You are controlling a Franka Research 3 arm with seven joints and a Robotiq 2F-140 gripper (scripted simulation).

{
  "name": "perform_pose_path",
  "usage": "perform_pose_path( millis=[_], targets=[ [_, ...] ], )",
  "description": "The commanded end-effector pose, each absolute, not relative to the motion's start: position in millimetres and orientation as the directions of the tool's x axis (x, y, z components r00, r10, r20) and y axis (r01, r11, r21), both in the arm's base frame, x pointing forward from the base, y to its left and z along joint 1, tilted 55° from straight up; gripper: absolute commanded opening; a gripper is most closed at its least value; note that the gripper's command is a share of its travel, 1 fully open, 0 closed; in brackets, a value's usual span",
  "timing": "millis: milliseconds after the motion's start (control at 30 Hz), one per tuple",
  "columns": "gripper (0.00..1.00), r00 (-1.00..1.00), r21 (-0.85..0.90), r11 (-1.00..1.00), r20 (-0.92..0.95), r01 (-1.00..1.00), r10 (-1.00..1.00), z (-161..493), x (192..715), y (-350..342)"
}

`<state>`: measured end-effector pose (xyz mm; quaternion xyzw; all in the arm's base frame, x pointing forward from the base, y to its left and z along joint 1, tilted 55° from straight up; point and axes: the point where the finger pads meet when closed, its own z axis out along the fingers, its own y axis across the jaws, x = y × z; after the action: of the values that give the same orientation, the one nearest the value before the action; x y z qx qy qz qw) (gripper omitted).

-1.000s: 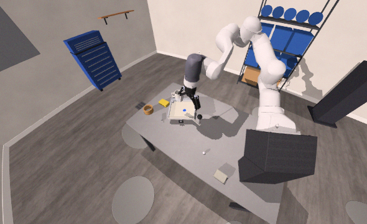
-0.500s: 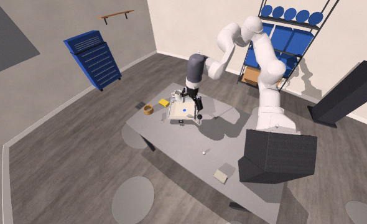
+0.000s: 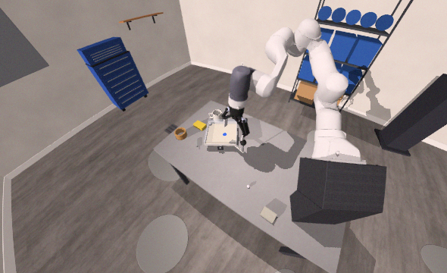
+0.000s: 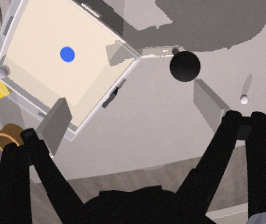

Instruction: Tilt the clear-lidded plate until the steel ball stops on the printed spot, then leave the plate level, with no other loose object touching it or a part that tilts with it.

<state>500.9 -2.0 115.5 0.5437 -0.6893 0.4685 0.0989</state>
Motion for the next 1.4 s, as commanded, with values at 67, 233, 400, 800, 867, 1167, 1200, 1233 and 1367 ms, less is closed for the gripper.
perform_pose_path(
  millis=[67,233,400,800,867,1167,1200,1233,1367],
  targets=[
    [1.0,-0.399,-0.54,-0.011,0.636,-0.842,-0.66,111.0,490.2,-0.7],
    [1.0,-0.399,-0.54,-0.011,0.636,-0.842,-0.66,111.0,490.2,-0.7],
    [1.0,-0.403,-0.536,0.0,0.635,-0.844,-0.66,107.8,482.2,-1.7],
    [1.0,-0.409,-0.53,0.017,0.632,-0.848,-0.658,102.5,468.3,-3.6],
    [1.0,-0.409,-0.53,0.017,0.632,-0.848,-0.658,102.5,468.3,-3.6],
    [1.0,-0.415,-0.526,0.032,0.631,-0.85,-0.656,98.3,457.1,-5.3],
    [1.0,-0.415,-0.526,0.032,0.631,-0.85,-0.656,98.3,457.1,-5.3],
    [1.0,-0.415,-0.526,0.032,0.631,-0.85,-0.656,98.3,457.1,-5.3],
    [1.0,-0.417,-0.524,0.038,0.63,-0.851,-0.655,96.7,452.5,-6.1]
  ],
)
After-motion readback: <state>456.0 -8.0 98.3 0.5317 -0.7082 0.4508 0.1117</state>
